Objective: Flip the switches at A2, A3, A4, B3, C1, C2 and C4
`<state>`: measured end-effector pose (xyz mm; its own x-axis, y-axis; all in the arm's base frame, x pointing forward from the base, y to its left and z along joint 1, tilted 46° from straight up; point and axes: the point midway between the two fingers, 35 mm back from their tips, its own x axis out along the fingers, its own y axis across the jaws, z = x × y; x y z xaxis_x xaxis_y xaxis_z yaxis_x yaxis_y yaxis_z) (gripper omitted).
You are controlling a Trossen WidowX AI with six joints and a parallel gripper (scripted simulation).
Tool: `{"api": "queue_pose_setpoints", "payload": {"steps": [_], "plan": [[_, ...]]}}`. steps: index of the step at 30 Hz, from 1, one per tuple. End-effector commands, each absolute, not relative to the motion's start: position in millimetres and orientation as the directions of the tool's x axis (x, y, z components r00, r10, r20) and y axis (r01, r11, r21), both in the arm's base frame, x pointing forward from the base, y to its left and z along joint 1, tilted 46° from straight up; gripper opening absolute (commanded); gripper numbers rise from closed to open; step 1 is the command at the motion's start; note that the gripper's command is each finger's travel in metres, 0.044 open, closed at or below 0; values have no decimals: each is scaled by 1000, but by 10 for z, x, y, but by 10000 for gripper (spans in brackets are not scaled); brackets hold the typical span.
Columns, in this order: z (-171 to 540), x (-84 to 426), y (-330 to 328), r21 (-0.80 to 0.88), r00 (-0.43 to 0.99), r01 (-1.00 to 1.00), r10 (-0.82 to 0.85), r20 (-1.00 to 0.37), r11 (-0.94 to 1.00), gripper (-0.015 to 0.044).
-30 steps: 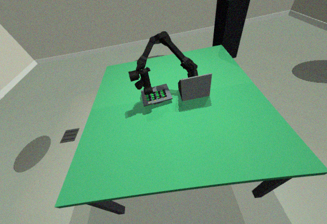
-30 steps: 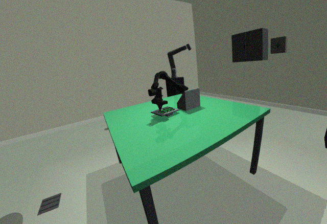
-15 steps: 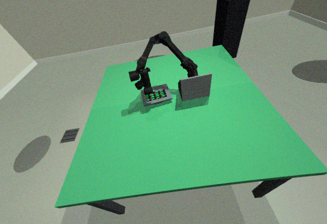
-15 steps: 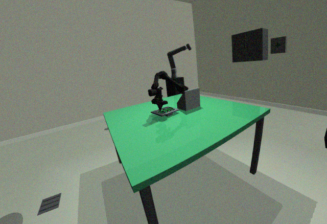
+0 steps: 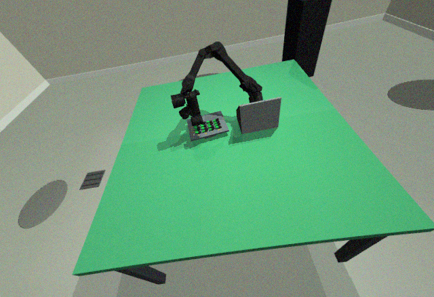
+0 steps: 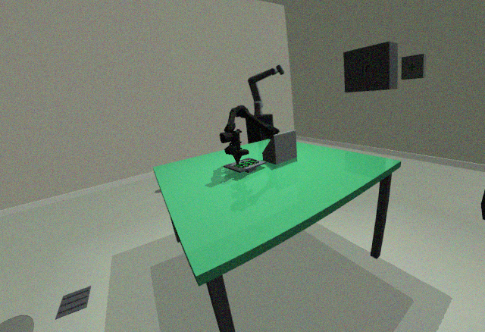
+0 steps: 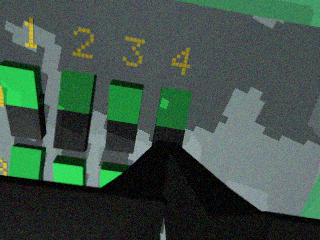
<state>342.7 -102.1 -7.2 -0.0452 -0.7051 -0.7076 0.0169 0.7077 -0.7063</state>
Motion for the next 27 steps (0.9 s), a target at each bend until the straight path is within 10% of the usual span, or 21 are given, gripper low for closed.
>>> {"api": "queue_pose_setpoints", "payload": {"steps": [1,27], "plan": [[-72,3428,-1031,-710,-44,15,-709,-704,704,0],[-96,3425,-1056,-710,-44,15,-709,-704,704,0]]}}
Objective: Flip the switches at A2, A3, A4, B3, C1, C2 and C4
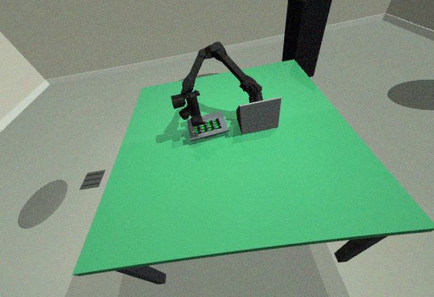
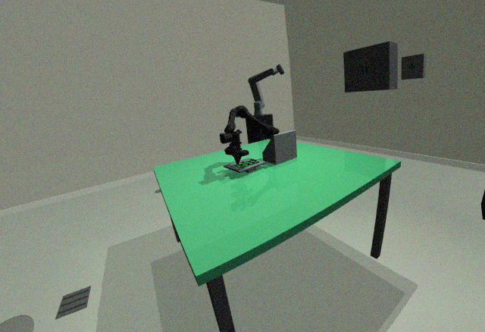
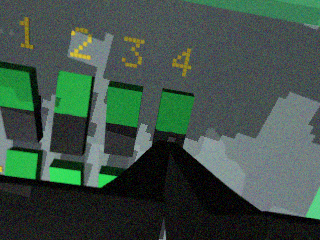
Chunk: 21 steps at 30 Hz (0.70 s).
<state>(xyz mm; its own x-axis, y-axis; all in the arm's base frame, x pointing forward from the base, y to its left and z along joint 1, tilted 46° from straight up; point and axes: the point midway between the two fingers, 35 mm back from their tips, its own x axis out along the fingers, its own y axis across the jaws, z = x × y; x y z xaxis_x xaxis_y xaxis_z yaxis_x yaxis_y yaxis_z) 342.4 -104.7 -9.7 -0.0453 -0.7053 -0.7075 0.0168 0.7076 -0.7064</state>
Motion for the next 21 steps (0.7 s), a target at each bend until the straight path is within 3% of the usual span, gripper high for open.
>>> {"api": "queue_pose_setpoints", "payload": {"steps": [1,11,21], "plan": [[-97,3425,-1056,-710,-44,15,-709,-704,704,0],[354,3482,-596,-707,-70,15,-705,-706,707,0],[207,3271,-430,-707,-71,14,-704,-706,707,0]]}}
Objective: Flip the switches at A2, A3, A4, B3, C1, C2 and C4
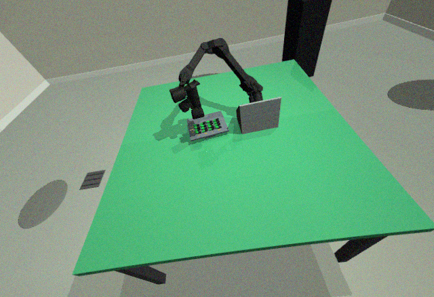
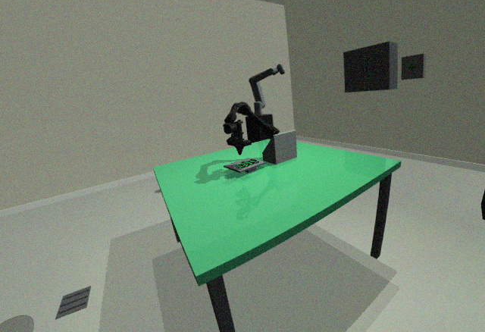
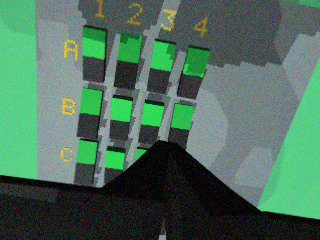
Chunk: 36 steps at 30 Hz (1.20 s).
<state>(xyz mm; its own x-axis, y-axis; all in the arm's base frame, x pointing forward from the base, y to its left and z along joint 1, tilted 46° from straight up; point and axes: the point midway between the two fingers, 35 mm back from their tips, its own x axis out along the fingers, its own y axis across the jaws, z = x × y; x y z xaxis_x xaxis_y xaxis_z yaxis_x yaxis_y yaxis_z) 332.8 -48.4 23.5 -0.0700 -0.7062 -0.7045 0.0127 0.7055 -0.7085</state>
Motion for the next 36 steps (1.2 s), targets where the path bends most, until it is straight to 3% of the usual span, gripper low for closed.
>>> {"api": "queue_pose_setpoints", "payload": {"steps": [1,36], "plan": [[207,3271,-430,-707,-71,14,-704,-706,707,0],[-207,3236,-852,-709,-97,14,-705,-703,705,0]]}}
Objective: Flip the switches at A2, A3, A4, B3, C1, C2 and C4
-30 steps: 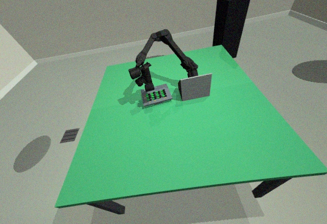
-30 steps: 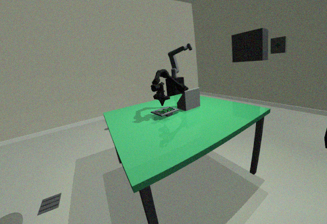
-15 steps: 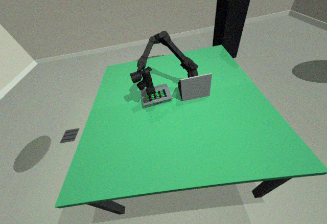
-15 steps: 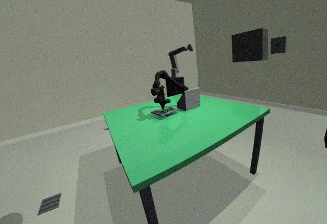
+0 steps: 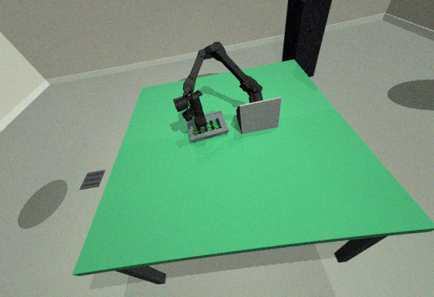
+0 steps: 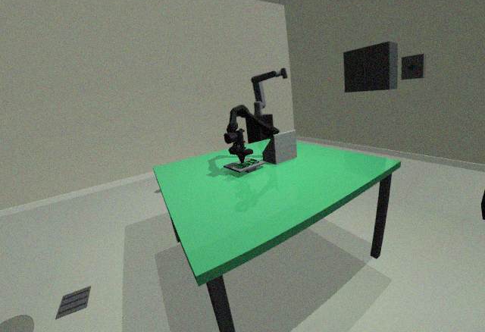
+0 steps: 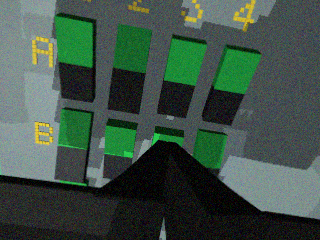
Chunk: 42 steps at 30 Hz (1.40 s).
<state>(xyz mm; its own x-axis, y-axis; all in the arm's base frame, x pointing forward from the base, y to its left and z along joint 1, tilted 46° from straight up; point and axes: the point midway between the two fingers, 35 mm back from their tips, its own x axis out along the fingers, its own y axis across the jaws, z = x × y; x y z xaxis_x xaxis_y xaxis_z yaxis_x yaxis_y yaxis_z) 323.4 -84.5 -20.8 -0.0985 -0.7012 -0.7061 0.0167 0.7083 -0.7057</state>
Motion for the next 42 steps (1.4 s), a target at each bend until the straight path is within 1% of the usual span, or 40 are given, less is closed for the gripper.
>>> {"api": "queue_pose_setpoints", "payload": {"steps": [1,42], "plan": [[-207,3236,-852,-709,-97,14,-705,-703,705,0],[-236,3233,-883,-709,-97,14,-705,-703,705,0]]}}
